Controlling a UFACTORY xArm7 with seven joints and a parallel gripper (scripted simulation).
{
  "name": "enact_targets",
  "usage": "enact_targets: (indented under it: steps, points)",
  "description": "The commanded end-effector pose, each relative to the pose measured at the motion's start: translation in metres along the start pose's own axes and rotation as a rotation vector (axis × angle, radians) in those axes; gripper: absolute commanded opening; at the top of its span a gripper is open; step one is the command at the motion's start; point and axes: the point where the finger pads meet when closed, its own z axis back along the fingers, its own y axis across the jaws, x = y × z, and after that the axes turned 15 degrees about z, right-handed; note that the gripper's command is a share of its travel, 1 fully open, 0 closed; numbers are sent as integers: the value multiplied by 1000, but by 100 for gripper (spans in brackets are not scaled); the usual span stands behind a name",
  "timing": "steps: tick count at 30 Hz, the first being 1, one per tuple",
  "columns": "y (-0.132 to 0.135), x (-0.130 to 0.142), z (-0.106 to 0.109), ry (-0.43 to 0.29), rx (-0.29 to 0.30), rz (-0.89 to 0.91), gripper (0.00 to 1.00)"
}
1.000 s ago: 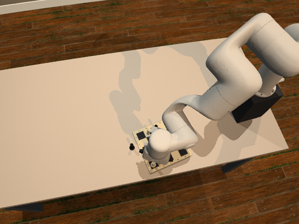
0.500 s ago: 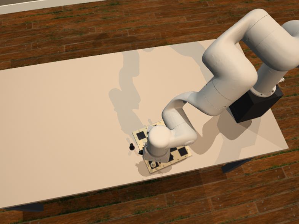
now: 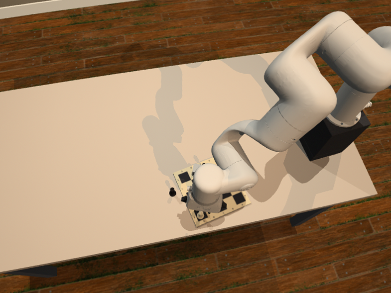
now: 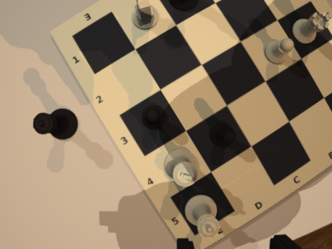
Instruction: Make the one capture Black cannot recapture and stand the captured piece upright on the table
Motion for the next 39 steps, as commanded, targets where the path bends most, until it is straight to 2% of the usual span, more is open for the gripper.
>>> enact_targets:
  steps: [1,13,39]
  points:
    - [-2,1,1,-2,-4,0,43]
    - [-2,1,-5,-2,-4,-1,43]
    - [-2,0,-41,-2,-4,-1,43]
